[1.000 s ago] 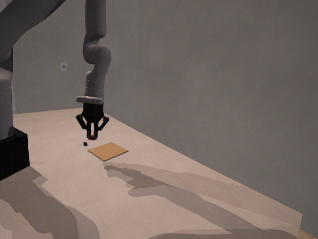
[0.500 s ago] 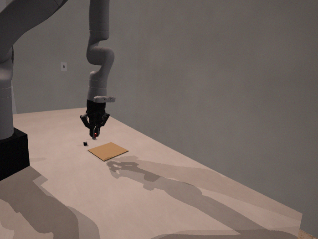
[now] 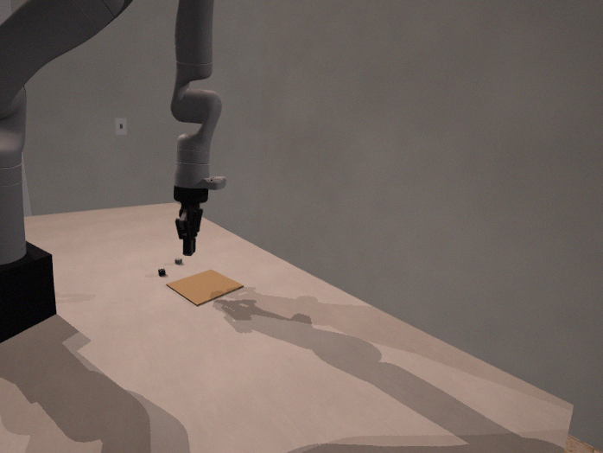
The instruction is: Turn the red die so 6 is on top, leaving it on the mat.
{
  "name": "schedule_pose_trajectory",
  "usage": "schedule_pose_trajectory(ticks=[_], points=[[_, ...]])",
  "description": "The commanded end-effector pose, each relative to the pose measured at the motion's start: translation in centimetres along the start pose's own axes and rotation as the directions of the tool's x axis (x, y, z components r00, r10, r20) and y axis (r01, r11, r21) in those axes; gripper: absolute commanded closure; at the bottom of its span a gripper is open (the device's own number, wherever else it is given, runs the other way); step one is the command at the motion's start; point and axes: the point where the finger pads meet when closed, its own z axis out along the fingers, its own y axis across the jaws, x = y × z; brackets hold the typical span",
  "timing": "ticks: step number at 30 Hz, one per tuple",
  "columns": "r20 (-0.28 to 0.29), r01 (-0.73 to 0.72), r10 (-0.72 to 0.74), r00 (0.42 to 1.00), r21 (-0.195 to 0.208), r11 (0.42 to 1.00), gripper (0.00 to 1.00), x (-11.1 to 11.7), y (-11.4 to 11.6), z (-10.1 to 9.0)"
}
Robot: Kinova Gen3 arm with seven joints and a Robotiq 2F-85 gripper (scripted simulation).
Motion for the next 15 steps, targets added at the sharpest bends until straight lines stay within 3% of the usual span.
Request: schedule_pose_trajectory(ticks=[1, 8, 15], points=[[-0.002, 0.08, -0.08, 0.997, 0.002, 0.997, 0.89, 0.4, -0.5, 0.0], [-0.031, 0.317, -0.317, 0.948, -0.003, 0.948, 0.89, 1.2, -1.8, -0.4], [-0.047, 0.429, -0.429, 0.902, -0.011, 0.903, 0.89, 1.7, -2.4, -0.6]])
